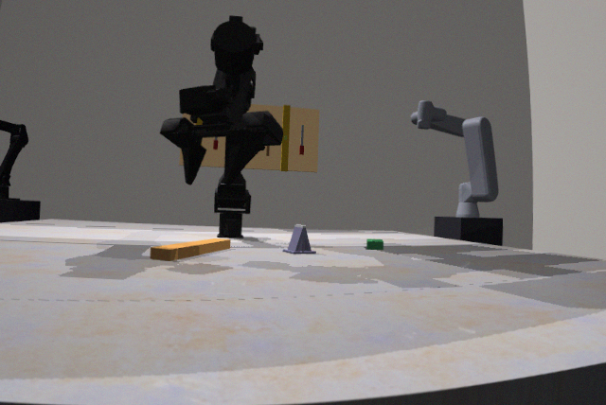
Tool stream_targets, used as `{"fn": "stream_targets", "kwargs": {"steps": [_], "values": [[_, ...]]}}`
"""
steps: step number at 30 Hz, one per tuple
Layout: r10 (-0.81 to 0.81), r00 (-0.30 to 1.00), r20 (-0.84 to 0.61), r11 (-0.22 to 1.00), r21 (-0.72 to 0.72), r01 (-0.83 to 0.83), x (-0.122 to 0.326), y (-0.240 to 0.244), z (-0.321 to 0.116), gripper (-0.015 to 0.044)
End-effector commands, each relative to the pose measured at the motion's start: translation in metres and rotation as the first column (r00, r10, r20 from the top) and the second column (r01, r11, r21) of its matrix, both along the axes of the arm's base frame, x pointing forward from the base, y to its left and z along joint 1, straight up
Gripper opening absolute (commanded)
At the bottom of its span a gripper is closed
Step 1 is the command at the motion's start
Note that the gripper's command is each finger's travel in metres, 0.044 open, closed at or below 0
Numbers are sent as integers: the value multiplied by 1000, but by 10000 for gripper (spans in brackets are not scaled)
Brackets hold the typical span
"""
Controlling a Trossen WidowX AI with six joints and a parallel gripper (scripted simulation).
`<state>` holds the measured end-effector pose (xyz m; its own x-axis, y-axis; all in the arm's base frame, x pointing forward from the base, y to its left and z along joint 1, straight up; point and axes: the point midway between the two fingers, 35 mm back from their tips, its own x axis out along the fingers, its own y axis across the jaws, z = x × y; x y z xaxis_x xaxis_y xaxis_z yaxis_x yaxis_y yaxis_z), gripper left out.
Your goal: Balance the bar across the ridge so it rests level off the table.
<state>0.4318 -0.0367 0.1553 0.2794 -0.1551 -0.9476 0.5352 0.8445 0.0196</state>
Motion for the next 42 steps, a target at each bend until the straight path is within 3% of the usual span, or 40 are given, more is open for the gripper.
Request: {"fn": "stream_targets", "kwargs": {"steps": [1, 8, 16, 24, 42], "values": [[70, 989, -129, 997, 51, -64, -22, -18, -18, 315], [157, 956, -249, 982, 145, -123, -49, -35, -33, 315], [157, 956, -249, 982, 145, -123, -49, -35, -36, 315], [157, 956, -249, 982, 145, -123, -48, -36, -77, 315], [157, 956, -249, 982, 145, -123, -47, -36, -96, 315]]}}
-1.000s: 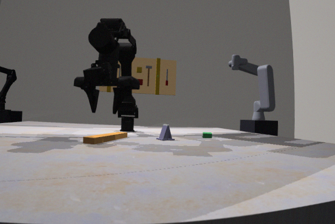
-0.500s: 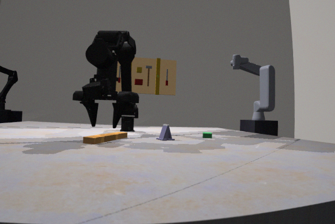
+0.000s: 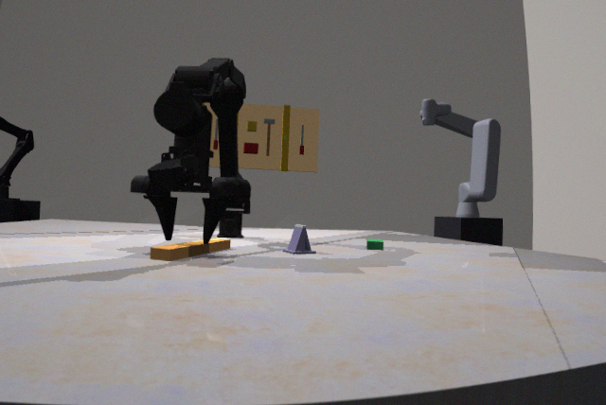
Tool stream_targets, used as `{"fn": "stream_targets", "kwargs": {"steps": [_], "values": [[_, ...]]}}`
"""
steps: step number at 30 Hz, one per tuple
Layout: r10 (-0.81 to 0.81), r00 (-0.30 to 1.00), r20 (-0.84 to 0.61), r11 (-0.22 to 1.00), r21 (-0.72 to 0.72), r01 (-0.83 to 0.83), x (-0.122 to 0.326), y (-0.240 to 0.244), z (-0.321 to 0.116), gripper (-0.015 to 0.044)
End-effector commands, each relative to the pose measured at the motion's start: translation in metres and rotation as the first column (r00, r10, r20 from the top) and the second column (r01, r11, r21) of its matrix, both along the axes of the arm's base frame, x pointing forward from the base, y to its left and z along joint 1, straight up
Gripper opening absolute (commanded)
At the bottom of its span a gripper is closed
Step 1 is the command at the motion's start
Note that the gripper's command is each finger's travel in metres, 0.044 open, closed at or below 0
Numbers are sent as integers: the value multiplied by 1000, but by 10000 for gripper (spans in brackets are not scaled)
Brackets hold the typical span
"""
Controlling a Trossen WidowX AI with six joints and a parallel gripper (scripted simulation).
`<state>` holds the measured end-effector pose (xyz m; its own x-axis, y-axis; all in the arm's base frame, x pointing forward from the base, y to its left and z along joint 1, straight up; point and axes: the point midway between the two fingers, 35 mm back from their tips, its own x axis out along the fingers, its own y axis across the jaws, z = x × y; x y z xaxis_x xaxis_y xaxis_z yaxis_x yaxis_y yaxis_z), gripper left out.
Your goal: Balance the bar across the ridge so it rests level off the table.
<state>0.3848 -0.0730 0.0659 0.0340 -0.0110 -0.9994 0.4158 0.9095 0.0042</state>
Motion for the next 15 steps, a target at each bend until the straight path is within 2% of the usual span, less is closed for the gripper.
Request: {"fn": "stream_targets", "kwargs": {"steps": [1, 15], "values": [[4, 1000, -1, 1000, 5, -4, 0, 1, -8, 315], [4, 1000, -1, 1000, 5, -4, 0, 1, -14, 315]]}}
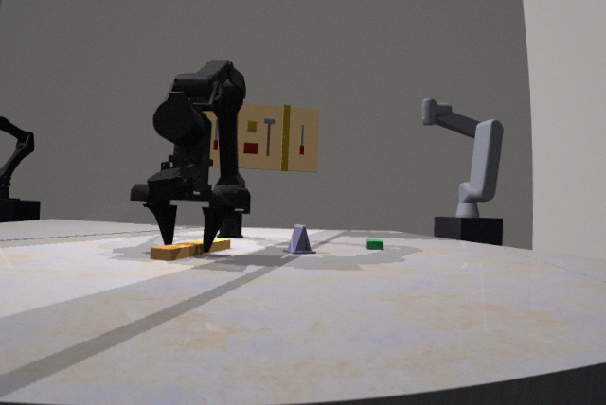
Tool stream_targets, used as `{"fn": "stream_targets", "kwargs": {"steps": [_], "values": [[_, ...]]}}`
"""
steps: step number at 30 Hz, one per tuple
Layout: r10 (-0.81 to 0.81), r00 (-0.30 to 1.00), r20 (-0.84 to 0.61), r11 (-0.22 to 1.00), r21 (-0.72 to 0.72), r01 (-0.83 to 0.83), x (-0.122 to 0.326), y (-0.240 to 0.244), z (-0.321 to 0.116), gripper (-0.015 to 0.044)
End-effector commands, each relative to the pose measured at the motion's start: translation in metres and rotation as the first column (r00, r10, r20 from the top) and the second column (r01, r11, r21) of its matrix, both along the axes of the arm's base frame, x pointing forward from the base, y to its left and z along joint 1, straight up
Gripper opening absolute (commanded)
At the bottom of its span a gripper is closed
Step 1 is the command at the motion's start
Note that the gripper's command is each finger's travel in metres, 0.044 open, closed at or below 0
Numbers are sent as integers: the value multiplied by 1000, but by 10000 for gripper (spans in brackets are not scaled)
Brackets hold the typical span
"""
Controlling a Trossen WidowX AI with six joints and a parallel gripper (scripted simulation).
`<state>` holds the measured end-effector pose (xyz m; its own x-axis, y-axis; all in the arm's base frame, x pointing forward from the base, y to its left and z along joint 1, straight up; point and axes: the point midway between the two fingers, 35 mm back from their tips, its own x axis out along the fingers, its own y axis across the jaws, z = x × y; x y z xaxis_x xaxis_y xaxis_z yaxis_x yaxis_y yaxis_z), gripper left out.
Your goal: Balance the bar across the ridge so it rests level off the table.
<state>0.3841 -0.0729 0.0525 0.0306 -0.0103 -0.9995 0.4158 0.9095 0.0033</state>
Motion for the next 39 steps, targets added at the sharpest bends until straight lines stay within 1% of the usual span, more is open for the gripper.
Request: {"fn": "stream_targets", "kwargs": {"steps": [1, 5, 12, 19, 22, 39], "values": [[4, 1000, 2, 1000, 4, -4, 0, 0, -1, 315], [4, 1000, 2, 1000, 4, -4, 0, 0, -1, 315], [0, 1000, 0, 1000, 0, 0, 0, 0, 0, 131], [0, 1000, 0, 1000, 0, 0, 0, 0, 0, 85], [0, 1000, 0, 1000, 0, 0, 1, 0, 4, 6], [2, 1000, 2, 1000, 2, -2, 3, 0, 48, 0]]}}
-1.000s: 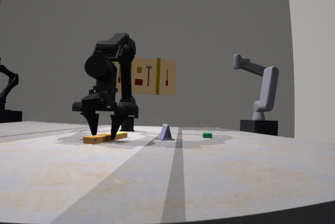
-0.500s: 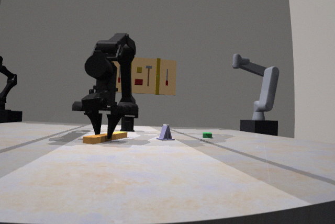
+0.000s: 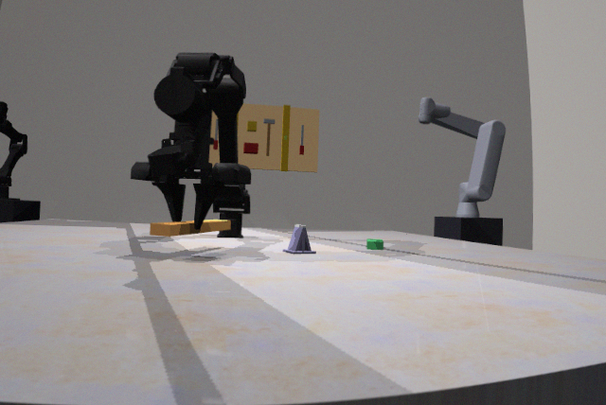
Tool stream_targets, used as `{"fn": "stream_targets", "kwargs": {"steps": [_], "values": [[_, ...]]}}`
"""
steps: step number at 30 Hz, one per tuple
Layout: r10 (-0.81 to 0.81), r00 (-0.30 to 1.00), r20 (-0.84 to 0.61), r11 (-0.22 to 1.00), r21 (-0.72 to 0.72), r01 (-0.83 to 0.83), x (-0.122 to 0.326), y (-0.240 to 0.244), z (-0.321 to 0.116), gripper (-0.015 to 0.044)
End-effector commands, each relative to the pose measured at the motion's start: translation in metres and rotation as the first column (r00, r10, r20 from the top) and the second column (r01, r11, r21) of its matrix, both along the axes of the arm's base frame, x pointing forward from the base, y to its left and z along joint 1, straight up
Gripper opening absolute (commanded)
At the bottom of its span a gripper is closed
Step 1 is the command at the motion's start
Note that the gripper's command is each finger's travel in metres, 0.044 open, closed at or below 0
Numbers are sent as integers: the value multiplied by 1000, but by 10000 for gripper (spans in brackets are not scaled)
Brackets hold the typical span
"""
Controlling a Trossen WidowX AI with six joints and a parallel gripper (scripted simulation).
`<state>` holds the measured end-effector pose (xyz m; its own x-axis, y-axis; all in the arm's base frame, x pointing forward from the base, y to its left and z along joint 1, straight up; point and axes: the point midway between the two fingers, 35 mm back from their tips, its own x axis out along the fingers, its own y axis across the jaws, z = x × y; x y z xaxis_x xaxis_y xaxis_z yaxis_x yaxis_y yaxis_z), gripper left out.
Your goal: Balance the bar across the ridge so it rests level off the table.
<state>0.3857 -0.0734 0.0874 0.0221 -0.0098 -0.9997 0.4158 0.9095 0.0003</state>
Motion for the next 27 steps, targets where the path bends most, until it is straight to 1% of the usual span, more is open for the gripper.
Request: {"fn": "stream_targets", "kwargs": {"steps": [1, 18, 22, 27], "values": [[2, 1000, 10, 1000, 1, -2, 1, 0, 16, 0], [3, 1000, 11, 1000, 3, -3, -4, 1, 60, 0], [1, 1000, 11, 1000, 4, -1, -4, 2, 64, 0], [-73, 997, 11, 997, 8, 73, -4, 19, 64, 0]]}}
